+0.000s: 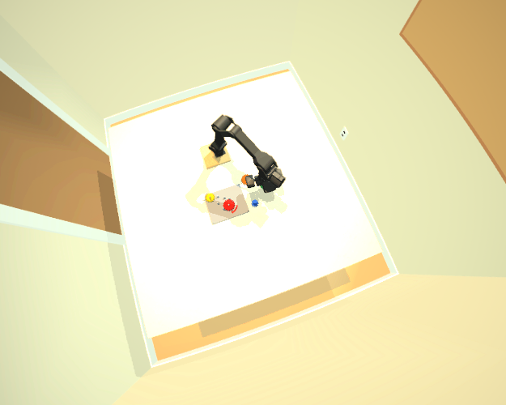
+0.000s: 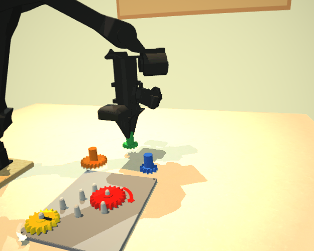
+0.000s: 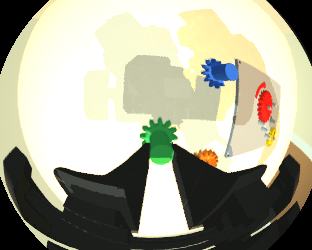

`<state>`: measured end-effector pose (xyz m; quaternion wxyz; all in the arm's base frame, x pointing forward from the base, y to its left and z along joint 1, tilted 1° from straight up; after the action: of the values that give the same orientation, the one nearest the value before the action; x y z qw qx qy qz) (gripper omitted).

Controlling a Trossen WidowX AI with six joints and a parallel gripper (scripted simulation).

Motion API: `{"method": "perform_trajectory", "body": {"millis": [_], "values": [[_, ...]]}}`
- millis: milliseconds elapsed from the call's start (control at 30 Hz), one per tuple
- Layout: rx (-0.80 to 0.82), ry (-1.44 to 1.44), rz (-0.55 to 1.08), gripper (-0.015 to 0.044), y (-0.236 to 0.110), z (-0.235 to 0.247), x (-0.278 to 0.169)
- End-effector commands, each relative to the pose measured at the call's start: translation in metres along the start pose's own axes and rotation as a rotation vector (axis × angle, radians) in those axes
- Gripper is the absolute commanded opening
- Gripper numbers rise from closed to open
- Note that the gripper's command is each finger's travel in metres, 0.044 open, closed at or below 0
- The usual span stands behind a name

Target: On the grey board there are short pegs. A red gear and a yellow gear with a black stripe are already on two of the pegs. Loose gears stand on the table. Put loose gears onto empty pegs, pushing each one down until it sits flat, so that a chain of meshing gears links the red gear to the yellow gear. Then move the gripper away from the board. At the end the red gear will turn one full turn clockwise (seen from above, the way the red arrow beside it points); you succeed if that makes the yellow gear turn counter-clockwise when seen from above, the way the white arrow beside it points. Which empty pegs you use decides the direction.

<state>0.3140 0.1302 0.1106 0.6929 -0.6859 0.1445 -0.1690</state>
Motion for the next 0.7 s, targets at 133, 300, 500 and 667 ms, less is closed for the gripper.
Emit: {"method": "perform_trajectory", "body": {"millis": [133,300,500,667], "values": [[0.004,0.003,-0.001,0.0000,-0.015,0.003,0.003],[0.004,0.003,-0.001,0.0000,-0.025,0.004,0.004],[0.004,0.003,-0.002,0.0000,-0.036,0.005,0.005],[0.004,0.003,-0.002,0.0000,-0.046,0.005,0.006]]}}
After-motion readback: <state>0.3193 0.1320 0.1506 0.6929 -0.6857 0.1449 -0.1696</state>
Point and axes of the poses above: the point midway between the two fingers, 35 mm back from their tips, its own y axis out along the fingers, its own z axis across the jaws, x = y × z, the point moved 3 cm from there along -y, back along the fingers, and after that the axes turned 12 degrees about y, right-handed, at the moved point
